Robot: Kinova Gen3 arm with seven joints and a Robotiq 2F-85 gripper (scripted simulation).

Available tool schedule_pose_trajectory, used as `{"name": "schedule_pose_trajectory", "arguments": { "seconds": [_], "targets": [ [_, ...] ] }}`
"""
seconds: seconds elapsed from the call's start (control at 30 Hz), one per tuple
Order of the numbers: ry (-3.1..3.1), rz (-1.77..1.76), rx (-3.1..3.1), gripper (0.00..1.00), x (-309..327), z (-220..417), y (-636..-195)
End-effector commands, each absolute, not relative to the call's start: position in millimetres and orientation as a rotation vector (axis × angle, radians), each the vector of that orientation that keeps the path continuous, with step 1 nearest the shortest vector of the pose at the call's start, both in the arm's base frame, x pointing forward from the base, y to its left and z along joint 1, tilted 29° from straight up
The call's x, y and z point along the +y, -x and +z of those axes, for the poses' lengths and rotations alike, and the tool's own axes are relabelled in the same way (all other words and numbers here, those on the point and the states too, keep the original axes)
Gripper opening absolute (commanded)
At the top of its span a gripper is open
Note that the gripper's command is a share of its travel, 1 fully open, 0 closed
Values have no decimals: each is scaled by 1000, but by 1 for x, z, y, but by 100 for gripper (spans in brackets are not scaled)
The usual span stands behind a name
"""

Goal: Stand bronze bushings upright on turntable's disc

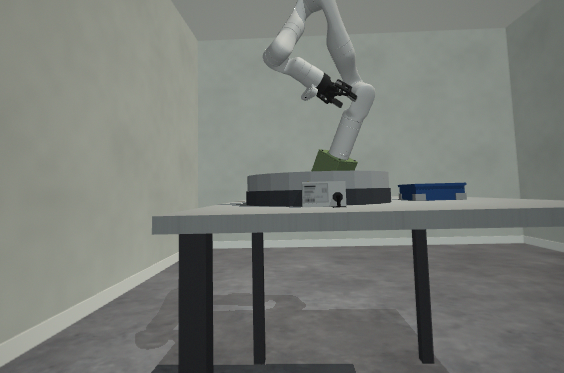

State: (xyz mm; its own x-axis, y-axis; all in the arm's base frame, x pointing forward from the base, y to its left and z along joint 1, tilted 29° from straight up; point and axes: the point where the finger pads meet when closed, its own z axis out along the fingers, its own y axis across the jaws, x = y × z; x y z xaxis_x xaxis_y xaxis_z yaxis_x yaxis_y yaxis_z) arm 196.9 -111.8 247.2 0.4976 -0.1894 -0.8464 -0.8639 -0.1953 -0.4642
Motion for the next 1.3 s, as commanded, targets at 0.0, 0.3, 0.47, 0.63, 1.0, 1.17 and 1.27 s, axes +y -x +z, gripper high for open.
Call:
{"name": "schedule_pose_trajectory", "arguments": {
  "seconds": [0.0,0.3,0.47,0.63,1.0,1.17,1.27],
  "targets": [
    [1683,795,908,100,-112,247,-197],
    [1683,795,908,100,-112,247,-197],
    [1683,795,908,100,-112,247,-197],
    [1683,794,910,100,-112,247,-197],
    [1669,774,1043,100,-103,235,-214],
    [1655,758,1132,100,-99,227,-224],
    [1631,737,1243,100,-94,217,-237]
  ]
}}
